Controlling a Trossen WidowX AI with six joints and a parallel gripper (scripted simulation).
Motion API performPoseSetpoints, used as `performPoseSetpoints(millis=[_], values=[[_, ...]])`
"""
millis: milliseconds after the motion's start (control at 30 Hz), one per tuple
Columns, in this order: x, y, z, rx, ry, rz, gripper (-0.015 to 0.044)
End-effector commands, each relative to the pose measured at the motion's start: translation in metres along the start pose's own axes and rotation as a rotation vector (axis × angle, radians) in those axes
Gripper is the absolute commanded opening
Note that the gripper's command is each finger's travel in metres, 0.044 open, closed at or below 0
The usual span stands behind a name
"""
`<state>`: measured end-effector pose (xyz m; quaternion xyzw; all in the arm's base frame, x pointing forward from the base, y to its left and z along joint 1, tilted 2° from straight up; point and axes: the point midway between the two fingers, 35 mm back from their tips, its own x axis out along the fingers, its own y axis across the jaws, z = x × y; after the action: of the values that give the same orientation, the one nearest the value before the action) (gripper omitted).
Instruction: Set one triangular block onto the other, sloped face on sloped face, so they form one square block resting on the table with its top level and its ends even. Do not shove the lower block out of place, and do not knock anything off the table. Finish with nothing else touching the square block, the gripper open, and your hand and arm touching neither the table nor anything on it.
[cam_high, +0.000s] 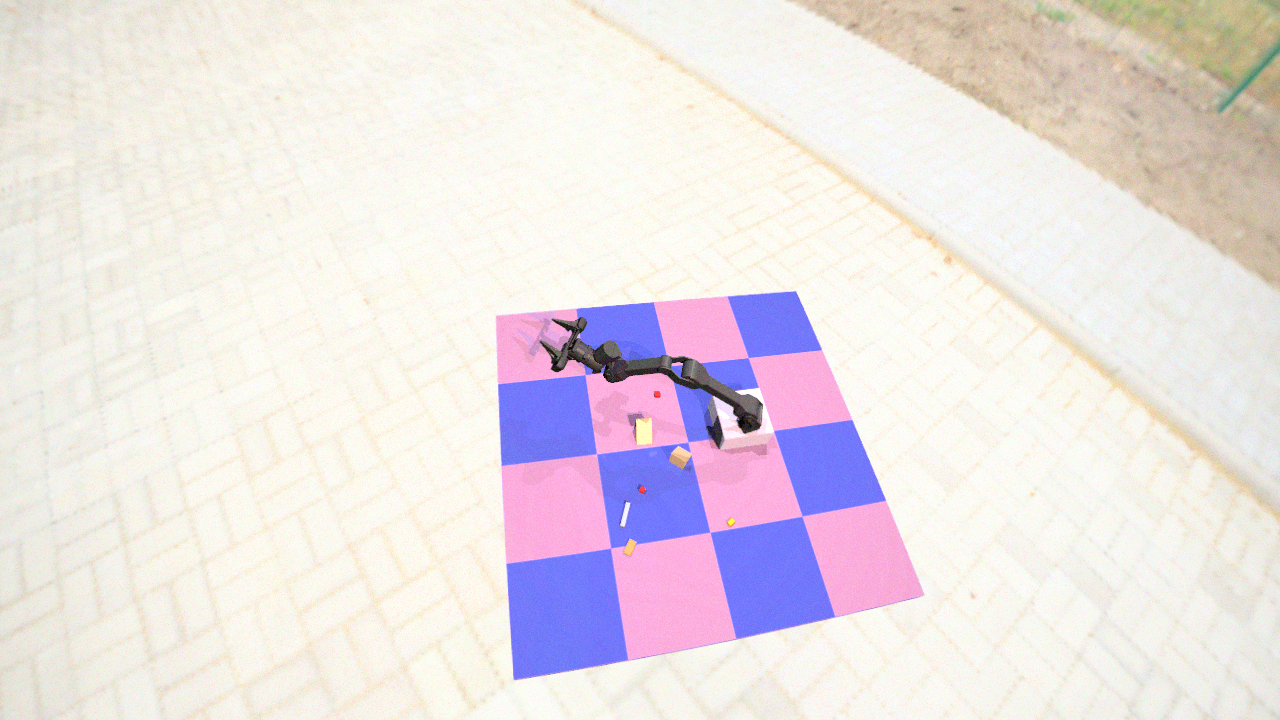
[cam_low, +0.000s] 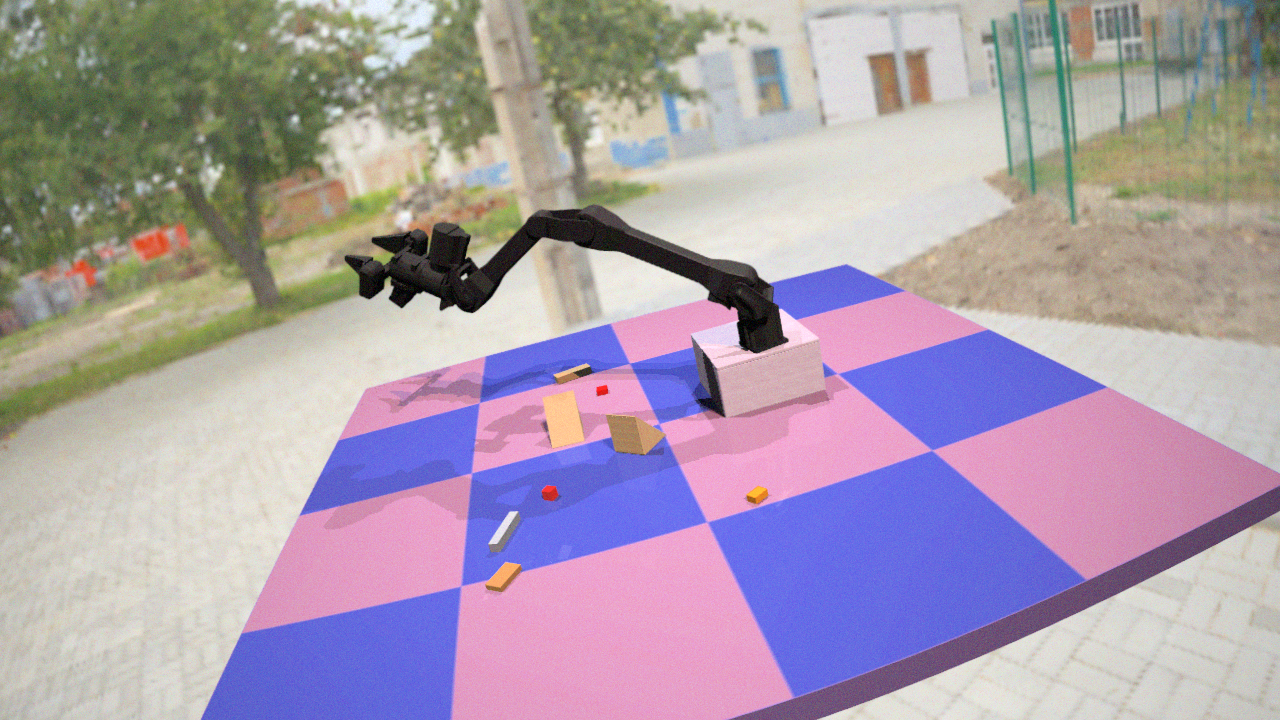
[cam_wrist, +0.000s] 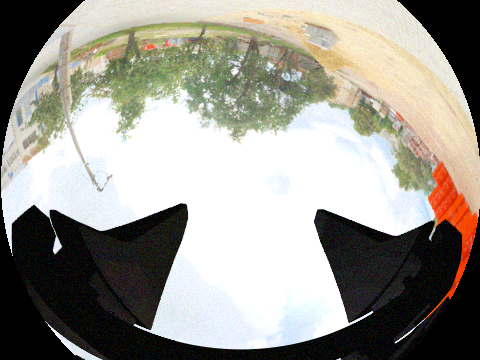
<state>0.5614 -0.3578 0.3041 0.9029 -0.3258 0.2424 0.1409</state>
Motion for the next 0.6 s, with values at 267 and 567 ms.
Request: performPoseSetpoints(millis=[267,567], values=[[-0.013,-0.007,0.056,-0.759,-0.263,-0.228,0.044],[-0.061,-0.01,0.114,-1.562,-0.345,-0.763,0.044]])
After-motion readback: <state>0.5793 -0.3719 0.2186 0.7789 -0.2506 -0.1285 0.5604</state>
